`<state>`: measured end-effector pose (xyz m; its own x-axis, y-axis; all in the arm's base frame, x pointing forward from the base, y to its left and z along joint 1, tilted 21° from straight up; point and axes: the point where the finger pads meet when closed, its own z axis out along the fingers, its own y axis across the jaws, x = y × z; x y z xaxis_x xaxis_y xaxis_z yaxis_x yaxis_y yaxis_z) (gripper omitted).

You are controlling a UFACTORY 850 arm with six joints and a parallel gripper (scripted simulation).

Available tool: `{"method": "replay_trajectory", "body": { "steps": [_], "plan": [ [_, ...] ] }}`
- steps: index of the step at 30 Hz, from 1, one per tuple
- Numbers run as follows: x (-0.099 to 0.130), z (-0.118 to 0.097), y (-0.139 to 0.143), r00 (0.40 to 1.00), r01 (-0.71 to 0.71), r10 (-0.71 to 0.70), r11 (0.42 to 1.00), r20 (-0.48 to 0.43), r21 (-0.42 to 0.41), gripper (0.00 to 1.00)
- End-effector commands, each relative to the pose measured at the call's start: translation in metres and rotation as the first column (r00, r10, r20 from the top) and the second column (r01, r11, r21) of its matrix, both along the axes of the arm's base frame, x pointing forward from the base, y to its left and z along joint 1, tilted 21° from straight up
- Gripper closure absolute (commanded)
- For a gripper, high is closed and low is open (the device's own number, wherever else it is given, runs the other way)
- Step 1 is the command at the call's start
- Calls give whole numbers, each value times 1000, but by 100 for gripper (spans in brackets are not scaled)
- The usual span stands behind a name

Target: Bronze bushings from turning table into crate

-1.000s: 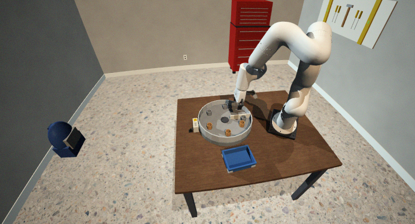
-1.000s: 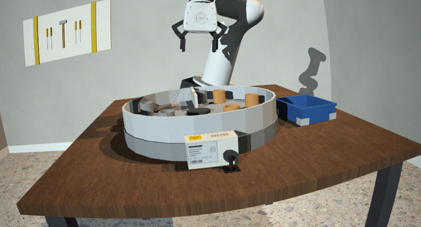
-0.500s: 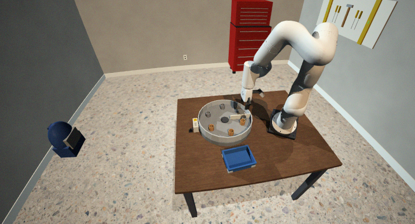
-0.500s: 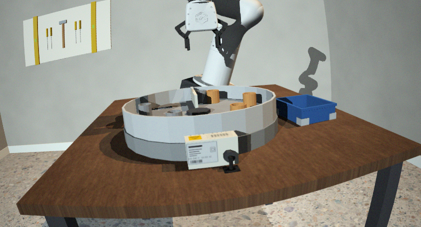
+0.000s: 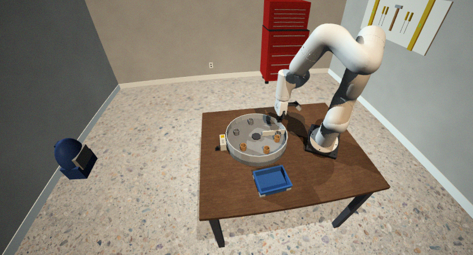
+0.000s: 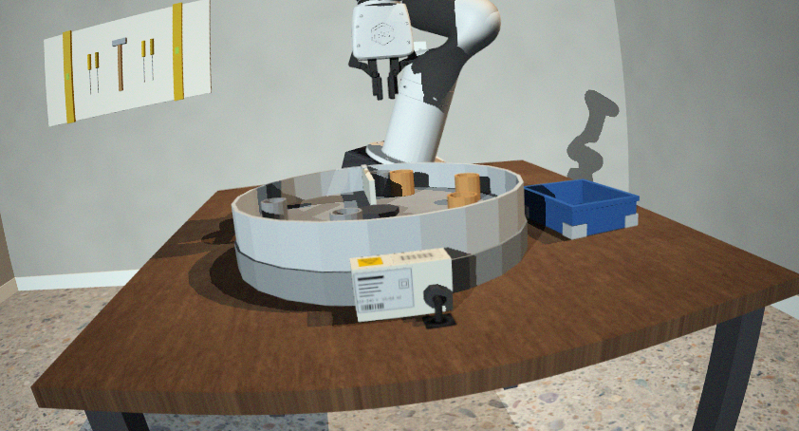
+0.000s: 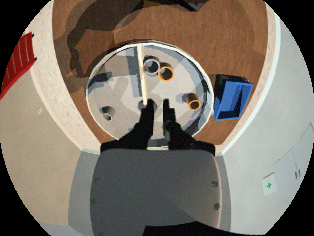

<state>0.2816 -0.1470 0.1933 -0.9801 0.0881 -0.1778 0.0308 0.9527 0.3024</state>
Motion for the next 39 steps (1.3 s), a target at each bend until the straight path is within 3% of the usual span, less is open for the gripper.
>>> {"method": "replay_trajectory", "body": {
  "steps": [1, 39],
  "plan": [
    [0, 0, -1, 1000, 0, 0, 1000, 1, -1, 88],
    [0, 0, -1, 1000, 0, 0, 1000, 1, -1, 85]
  ]
}}
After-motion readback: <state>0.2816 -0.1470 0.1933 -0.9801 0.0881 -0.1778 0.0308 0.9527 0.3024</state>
